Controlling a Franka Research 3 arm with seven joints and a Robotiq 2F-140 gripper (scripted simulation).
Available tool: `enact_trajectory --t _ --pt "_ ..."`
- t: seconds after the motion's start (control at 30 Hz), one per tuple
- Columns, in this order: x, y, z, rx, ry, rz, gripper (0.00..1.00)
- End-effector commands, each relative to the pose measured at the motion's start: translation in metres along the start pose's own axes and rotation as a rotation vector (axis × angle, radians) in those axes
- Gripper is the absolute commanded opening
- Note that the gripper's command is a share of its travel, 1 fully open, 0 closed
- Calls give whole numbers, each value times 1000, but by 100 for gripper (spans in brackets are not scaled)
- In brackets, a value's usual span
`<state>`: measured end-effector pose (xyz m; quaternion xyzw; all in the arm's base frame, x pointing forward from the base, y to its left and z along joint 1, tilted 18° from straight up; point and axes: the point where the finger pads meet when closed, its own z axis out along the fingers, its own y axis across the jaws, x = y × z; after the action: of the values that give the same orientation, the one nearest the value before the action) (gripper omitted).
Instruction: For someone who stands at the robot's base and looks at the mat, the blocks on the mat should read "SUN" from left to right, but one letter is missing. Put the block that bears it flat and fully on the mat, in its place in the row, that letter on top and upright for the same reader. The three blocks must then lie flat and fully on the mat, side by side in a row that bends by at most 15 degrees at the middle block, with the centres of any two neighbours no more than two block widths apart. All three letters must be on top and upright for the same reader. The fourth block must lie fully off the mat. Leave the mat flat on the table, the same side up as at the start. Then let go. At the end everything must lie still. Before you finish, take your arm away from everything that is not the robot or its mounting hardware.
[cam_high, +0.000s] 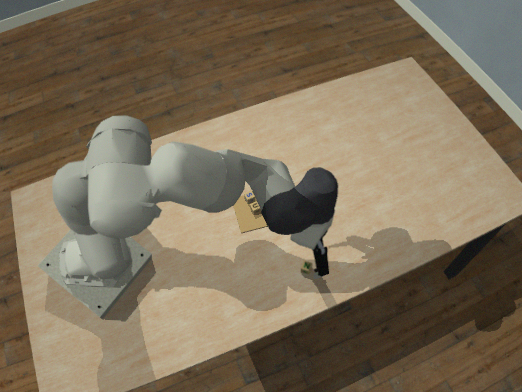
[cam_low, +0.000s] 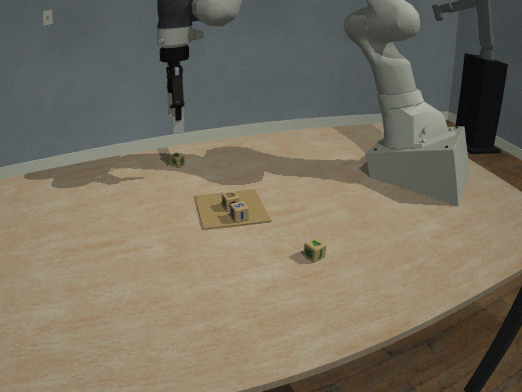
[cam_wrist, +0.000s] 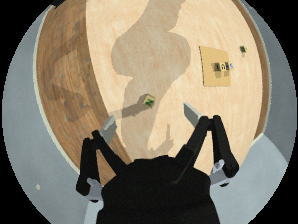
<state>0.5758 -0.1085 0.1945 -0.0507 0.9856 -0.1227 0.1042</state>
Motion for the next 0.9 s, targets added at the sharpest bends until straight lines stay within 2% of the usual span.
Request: enact_trajectory --t 0.0,0.87 --pt "0 1 1 -3 -1 140 100" --pt "0 1 4 -6 0 459 100"
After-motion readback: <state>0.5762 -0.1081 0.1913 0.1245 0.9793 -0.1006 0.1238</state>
